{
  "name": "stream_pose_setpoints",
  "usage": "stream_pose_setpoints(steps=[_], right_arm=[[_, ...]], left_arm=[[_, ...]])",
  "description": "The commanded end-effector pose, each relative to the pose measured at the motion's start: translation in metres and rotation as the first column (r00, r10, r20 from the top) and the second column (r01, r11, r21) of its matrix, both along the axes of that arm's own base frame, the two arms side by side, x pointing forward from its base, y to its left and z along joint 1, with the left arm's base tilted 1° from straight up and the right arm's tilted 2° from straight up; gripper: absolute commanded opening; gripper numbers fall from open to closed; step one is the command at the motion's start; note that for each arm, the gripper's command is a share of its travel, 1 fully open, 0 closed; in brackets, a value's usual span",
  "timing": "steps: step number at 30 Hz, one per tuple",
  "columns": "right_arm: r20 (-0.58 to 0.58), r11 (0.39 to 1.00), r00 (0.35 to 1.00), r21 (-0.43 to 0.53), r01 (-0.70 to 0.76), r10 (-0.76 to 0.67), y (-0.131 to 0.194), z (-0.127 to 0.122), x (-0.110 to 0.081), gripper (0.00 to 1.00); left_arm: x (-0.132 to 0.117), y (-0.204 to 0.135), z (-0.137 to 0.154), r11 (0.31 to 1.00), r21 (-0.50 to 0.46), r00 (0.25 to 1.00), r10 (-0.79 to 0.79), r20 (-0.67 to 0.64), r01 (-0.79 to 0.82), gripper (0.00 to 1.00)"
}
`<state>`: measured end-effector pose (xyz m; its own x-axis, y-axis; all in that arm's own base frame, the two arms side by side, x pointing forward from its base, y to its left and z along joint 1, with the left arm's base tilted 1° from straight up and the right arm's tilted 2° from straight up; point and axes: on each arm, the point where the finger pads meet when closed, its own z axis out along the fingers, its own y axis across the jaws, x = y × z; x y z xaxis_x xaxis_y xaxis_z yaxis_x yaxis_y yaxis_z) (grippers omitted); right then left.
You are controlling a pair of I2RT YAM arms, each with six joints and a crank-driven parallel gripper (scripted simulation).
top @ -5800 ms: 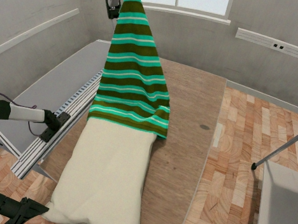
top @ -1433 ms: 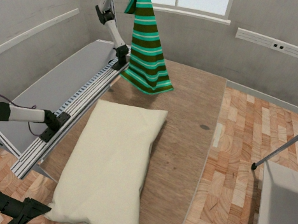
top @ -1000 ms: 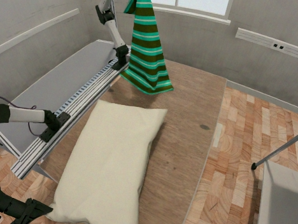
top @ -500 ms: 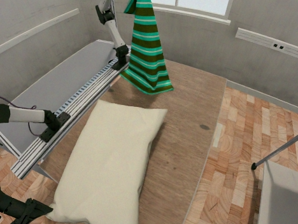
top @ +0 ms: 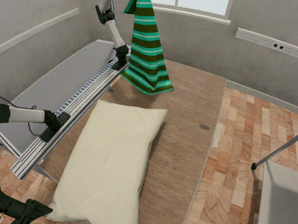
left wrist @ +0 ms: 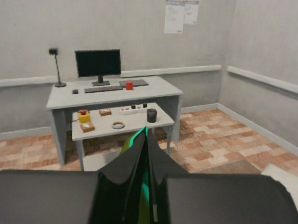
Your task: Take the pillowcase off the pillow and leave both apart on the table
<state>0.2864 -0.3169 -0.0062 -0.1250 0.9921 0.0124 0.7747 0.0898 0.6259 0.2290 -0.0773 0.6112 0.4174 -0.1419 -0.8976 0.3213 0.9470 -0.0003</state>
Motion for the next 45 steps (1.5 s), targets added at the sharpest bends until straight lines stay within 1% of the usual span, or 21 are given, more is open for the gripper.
stream_pose_setpoints(steps=[1, 22, 23, 39, 40, 41, 45], right_arm=[[0.013, 0.999, 1.0, -0.044, -0.01, 0.01, -0.013, -0.002, 0.006, 0.04], [0.013, 0.999, 1.0, -0.044, -0.01, 0.01, -0.013, -0.002, 0.006, 0.06], [0.013, 0.999, 1.0, -0.044, -0.01, 0.01, -0.013, -0.002, 0.006, 0.63], [0.019, 0.999, 1.0, -0.04, -0.01, 0.011, -0.013, -0.001, 0.007, 0.63], [0.03, 0.998, 1.0, -0.062, -0.009, 0.011, -0.013, 0.022, 0.008, 0.63], [0.036, 0.997, 0.999, -0.075, -0.009, 0.011, -0.013, 0.031, 0.008, 0.63], [0.033, 0.998, 0.999, -0.067, -0.009, 0.011, -0.011, 0.039, 0.009, 0.63]], left_arm=[[0.004, -0.002, -0.001, 1.0, 0.004, 1.0, 0.0, 0.003, -0.001, 0.01], [0.004, -0.002, -0.001, 1.0, 0.004, 1.0, 0.0, 0.003, -0.001, 0.01], [0.004, -0.002, -0.001, 1.0, 0.004, 1.0, 0.0, 0.003, -0.001, 0.01], [0.004, -0.002, -0.001, 1.0, 0.004, 1.0, 0.0, 0.003, -0.001, 0.01], [0.004, -0.002, -0.001, 1.0, 0.004, 1.0, 0.0, 0.003, -0.001, 0.01], [0.004, -0.002, -0.001, 1.0, 0.004, 1.0, 0.0, 0.003, -0.001, 0.01], [0.004, -0.002, -0.001, 1.0, 0.004, 1.0, 0.0, 0.003, -0.001, 0.01]])
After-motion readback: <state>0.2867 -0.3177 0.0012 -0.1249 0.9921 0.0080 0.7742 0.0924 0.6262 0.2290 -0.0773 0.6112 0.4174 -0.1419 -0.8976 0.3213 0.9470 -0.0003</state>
